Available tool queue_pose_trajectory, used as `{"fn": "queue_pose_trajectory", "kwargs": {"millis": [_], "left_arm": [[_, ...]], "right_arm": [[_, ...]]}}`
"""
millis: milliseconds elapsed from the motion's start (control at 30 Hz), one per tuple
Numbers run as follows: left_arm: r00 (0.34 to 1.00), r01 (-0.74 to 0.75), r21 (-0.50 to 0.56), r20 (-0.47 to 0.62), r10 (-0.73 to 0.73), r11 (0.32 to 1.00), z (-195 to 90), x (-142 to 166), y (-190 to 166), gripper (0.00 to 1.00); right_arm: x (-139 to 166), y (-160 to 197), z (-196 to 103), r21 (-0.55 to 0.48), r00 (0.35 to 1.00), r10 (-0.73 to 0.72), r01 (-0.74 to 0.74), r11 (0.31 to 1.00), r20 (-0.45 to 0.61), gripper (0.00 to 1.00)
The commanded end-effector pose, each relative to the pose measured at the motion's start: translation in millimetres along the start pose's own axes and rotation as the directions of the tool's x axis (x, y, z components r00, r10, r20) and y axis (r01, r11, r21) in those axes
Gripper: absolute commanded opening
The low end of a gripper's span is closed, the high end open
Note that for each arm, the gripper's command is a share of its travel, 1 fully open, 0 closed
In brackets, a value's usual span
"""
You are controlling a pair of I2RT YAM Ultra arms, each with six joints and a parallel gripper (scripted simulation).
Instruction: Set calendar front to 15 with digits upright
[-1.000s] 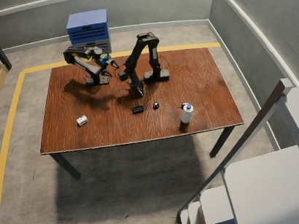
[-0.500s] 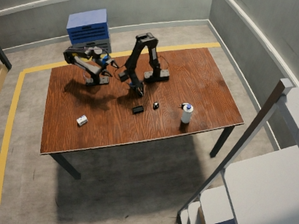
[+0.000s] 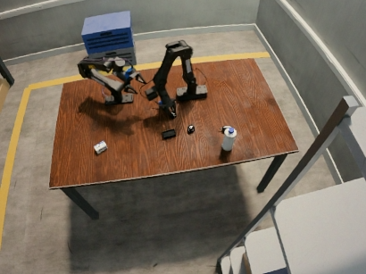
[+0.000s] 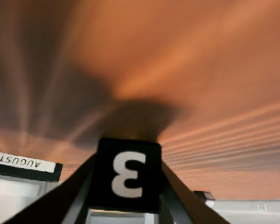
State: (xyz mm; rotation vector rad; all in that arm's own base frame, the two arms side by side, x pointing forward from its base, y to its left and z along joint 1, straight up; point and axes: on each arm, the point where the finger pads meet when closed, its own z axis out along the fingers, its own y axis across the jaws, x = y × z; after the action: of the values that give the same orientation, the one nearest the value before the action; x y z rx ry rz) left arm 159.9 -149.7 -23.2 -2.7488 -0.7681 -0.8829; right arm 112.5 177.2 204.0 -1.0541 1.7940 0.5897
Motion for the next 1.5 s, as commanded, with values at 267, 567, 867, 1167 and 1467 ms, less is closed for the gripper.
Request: {"fn": "queue_pose_trajectory", "kwargs": {"millis": [267,567,867,1167,1467], "left_arm": [[1.0,-0.012,0.004,-0.015,0.012,1.0,2.3,-0.9,-4.7,0.26],[1.0,-0.012,0.004,-0.015,0.012,1.0,2.3,-0.9,-4.7,0.26],[1.0,-0.012,0.004,-0.015,0.012,1.0,2.3,-0.9,-4.7,0.26],[1.0,-0.012,0.004,-0.015,0.012,1.0,2.3,-0.9,-4.7,0.26],[1.0,-0.012,0.004,-0.015,0.012,1.0,2.3,-0.9,-4.7,0.26]], "right_arm": [[8.9,2.5,-33.9,-0.009,0.987,0.007,-0.009,1.0,-0.161,1.0],[-20.4,7.9,-82.1,-0.06,0.972,-0.034,0.02,0.998,-0.231,1.0],[-48.2,4.1,-124.1,-0.074,0.963,-0.052,0.033,0.997,-0.266,1.0],[-60.1,5.4,-133.5,-0.095,0.966,-0.066,0.043,0.995,-0.25,1.0],[-64.7,7.1,-133.2,-0.107,0.97,-0.072,0.048,0.993,-0.233,1.0]]}}
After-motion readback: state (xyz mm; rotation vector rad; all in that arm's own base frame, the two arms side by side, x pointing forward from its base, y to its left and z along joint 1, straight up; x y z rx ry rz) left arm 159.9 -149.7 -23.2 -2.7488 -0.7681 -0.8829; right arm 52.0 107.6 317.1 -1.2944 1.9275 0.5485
